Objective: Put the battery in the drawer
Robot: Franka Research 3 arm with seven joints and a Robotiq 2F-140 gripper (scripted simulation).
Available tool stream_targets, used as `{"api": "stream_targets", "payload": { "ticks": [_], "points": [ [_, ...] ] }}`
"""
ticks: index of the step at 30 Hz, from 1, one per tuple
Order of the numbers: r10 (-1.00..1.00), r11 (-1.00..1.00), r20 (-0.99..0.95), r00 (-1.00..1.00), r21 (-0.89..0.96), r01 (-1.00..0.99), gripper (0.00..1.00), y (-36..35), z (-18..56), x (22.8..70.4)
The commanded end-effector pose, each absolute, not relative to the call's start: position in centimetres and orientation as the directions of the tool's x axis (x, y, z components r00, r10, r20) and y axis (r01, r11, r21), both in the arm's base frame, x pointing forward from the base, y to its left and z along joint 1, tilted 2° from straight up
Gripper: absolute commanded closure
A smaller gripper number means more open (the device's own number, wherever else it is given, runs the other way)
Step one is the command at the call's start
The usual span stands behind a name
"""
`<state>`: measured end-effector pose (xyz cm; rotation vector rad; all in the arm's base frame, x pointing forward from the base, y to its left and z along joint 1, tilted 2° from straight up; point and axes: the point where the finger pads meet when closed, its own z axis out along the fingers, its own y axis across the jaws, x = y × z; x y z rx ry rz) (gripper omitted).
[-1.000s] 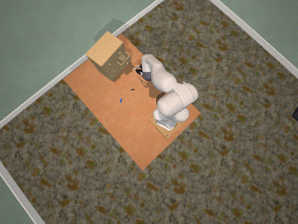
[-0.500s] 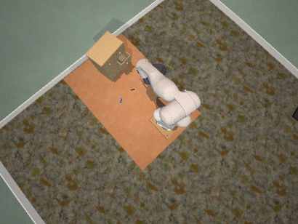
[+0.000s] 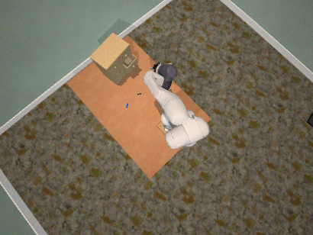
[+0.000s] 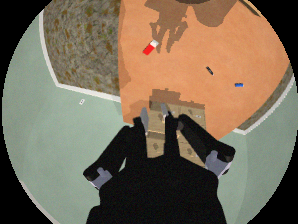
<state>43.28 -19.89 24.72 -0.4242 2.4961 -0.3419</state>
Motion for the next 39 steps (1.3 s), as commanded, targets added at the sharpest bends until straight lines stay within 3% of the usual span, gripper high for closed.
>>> {"api": "stream_targets", "payload": {
  "ticks": [1, 9, 22, 39],
  "points": [
    [-0.218, 0.969, -0.342, -0.914, -0.184, -0.162, 0.8, -18.2, 25.3, 41.9],
    [-0.241, 0.959, -0.234, -0.942, -0.206, -0.194, 0.8, -18.2, 26.4, 40.8],
    [-0.05, 0.998, -0.001, -0.999, -0.034, -0.05, 0.8, -18.3, 26.6, 40.6],
    [-0.048, 0.998, 0.001, -0.999, -0.033, -0.048, 0.8, -18.3, 26.6, 40.6]
  ]
}}
